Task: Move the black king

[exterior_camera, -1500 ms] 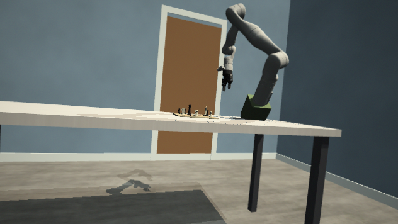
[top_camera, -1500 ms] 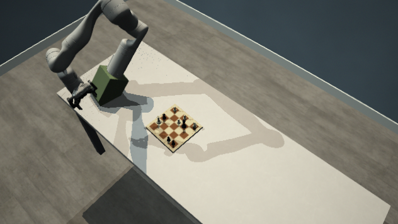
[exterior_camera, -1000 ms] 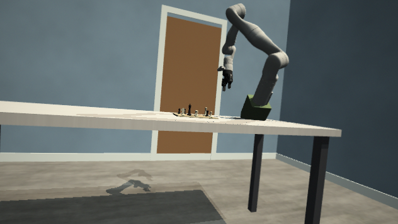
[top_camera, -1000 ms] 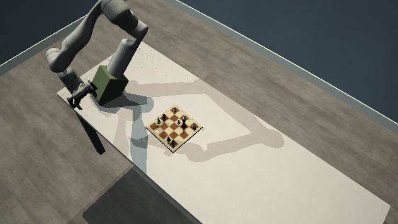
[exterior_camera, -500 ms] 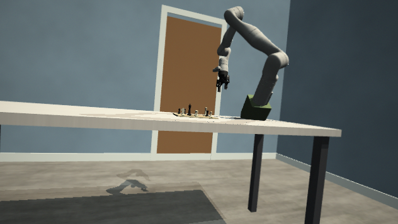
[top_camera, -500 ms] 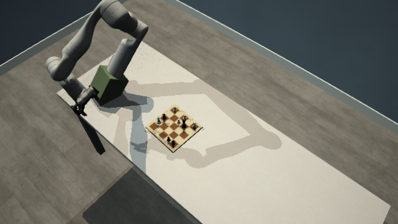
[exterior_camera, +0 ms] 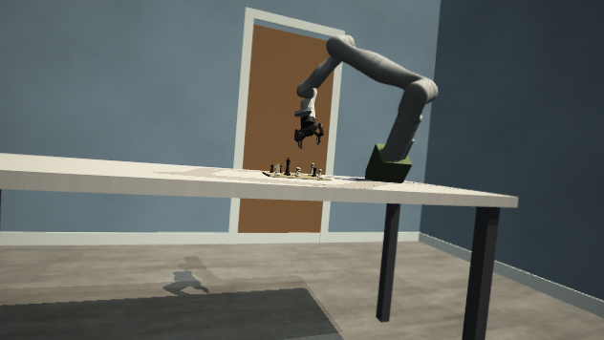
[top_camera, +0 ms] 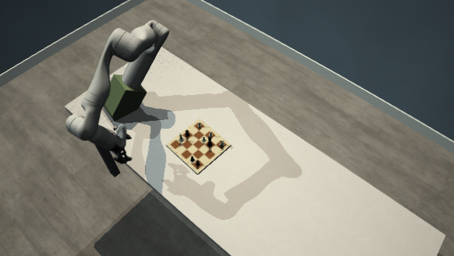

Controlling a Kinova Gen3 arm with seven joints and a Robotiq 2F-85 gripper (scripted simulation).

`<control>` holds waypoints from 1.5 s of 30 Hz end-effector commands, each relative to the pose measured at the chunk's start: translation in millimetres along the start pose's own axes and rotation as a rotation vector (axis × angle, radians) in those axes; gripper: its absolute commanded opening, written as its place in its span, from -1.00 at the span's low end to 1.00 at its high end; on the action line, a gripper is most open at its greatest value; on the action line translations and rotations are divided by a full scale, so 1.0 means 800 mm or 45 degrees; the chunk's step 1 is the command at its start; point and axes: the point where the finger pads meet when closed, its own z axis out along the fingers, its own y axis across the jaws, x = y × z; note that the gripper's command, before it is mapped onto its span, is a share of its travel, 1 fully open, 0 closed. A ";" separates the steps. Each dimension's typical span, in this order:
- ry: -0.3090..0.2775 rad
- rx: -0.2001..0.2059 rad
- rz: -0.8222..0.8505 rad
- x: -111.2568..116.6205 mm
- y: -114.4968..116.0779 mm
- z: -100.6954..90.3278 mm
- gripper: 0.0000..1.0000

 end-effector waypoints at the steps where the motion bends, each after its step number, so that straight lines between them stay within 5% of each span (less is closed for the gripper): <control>1: 0.049 0.078 -0.157 0.013 0.032 0.046 1.00; 10: 0.214 0.167 -0.595 0.074 0.080 0.100 1.00; 19: 0.354 0.187 -0.893 0.108 0.101 0.133 1.00; 45: 0.378 0.186 -0.940 0.113 0.104 0.137 1.00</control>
